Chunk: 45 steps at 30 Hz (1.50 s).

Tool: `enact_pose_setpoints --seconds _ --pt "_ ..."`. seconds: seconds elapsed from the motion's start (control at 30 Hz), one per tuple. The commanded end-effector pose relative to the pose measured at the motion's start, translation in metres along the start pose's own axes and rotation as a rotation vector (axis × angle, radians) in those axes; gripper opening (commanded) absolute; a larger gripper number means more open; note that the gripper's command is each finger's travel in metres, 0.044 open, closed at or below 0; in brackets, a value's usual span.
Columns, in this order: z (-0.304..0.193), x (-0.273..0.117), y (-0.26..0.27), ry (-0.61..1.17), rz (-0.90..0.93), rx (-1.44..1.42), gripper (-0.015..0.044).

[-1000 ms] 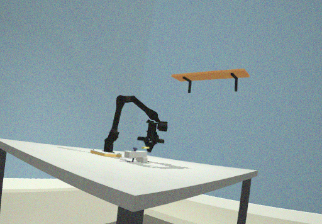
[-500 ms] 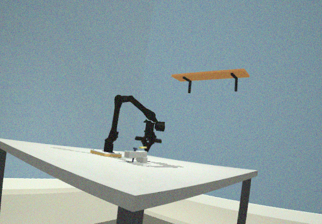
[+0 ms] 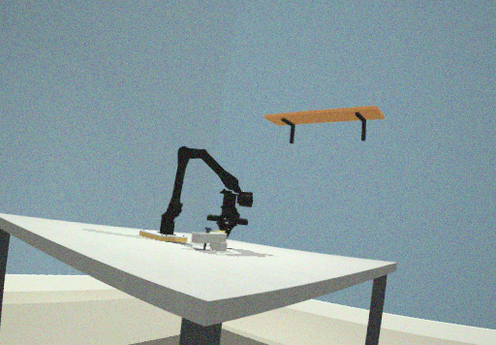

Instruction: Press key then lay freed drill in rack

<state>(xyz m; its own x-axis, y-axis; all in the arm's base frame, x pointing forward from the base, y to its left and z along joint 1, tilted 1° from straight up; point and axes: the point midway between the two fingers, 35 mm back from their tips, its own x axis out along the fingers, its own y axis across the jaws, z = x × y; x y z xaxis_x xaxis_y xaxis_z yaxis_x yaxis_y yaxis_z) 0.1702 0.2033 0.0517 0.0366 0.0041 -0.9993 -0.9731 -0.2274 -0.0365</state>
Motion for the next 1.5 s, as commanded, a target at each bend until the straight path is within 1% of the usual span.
enact_pose_setpoints --seconds 0.0,1.03,1.07,1.47 --pt "-0.001 0.004 0.001 0.001 0.001 0.006 0.0" --pt "-0.001 0.035 0.002 0.001 0.001 0.006 0.0" --pt "0.003 0.029 0.001 -0.011 0.0 0.0 0.0026" --pt "0.003 0.029 0.001 -0.011 0.0 0.0 0.0341"
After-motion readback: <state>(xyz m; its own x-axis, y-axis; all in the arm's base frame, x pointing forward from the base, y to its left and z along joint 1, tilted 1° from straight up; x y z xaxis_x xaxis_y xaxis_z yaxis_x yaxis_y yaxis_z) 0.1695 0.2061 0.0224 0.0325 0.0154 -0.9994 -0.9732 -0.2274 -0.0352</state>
